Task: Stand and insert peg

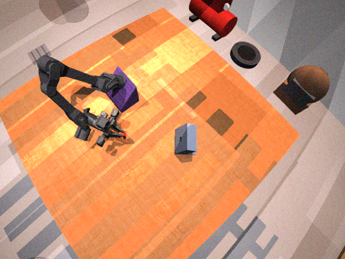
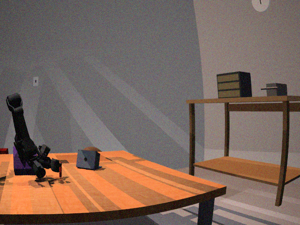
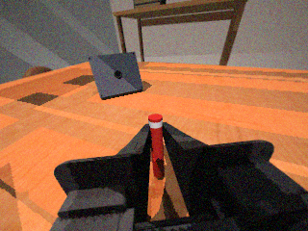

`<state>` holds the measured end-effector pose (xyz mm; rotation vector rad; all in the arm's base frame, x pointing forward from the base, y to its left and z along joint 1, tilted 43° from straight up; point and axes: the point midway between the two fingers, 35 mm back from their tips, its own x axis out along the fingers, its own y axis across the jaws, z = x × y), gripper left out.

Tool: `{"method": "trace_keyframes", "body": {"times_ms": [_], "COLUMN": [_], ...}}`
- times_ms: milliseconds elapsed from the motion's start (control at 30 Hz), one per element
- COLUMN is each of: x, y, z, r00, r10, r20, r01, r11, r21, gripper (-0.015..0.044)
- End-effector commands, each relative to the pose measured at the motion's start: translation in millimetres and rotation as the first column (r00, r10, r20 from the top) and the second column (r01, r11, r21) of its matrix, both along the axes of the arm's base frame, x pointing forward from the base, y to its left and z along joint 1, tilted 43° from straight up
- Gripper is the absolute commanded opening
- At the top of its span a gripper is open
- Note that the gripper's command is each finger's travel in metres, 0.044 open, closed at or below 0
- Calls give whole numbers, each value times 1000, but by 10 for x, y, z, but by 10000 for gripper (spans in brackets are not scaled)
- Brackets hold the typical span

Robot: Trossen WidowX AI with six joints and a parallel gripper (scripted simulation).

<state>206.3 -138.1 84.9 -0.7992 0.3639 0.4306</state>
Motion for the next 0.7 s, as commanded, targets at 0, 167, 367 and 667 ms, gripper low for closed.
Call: {"method": "trace_keyframes", "body": {"times_ms": [0, 167, 367, 667], "x": [-10, -16, -17, -31], "y": [-3, -12, -29, -32], "z": [13, 7, -20, -22], "r00": [1000, 1000, 1000, 1000], "r10": [-5, -5, -8, -10], "r20": [-3, -3, -5, -5], "r01": [5, 5, 9, 10], "r11": [1000, 1000, 1000, 1000], "r21": [-2, 1, 8, 16], "gripper": [49, 49, 49, 49]}}
